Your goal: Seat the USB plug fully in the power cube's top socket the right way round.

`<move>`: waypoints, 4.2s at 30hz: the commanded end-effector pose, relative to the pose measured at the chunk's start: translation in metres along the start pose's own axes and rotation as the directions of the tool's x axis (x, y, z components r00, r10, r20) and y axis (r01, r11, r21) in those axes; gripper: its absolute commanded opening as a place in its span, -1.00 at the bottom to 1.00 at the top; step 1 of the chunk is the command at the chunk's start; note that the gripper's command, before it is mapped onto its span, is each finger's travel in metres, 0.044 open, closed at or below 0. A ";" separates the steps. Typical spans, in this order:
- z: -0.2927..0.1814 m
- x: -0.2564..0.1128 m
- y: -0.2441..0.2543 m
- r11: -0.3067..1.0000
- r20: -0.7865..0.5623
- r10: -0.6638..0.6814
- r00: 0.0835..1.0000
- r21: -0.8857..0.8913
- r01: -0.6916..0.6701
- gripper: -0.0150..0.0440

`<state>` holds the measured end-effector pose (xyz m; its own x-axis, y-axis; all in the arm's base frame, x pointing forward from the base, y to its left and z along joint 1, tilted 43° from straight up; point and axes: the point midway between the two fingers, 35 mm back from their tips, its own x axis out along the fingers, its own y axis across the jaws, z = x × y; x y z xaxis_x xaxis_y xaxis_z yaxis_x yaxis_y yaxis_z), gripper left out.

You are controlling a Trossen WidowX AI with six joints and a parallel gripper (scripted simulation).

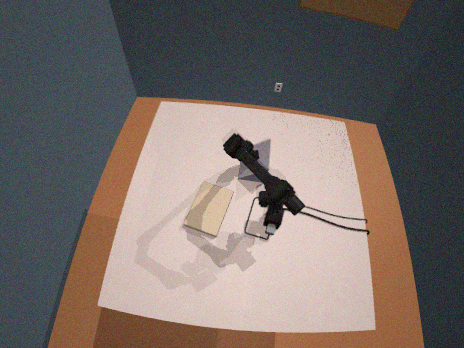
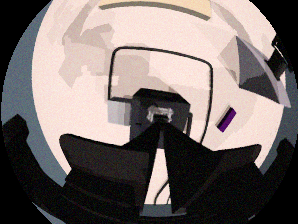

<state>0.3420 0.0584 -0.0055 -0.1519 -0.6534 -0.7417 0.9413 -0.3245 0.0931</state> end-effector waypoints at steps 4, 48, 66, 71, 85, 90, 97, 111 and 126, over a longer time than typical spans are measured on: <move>-0.001 -0.005 0.000 1.000 -0.004 -0.002 1.000 0.005 0.002 -0.49; 0.000 -0.015 0.000 0.832 -0.002 0.001 1.000 -0.555 -0.002 -0.49; 0.000 -0.015 0.000 0.489 -0.002 0.001 1.000 -0.872 -0.002 -0.49; 0.000 -0.015 0.000 0.371 -0.002 0.001 1.000 -0.928 -0.002 -0.49; 0.000 -0.015 0.000 0.014 -0.002 0.001 1.000 -1.000 -0.002 -0.49; 0.000 -0.015 0.000 -0.117 -0.002 0.001 1.000 -0.993 -0.002 -0.49; 0.000 -0.015 0.000 -0.296 -0.002 0.001 1.000 -0.955 -0.002 -0.49; 0.000 -0.015 0.000 -0.618 -0.002 0.001 1.000 -0.786 -0.001 -0.49; 0.000 -0.015 0.000 -0.872 -0.002 0.001 1.000 -0.490 0.000 -0.49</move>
<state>0.3448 0.0686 0.0064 -0.1497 -0.6527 -0.7427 -0.6133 0.6505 -0.4481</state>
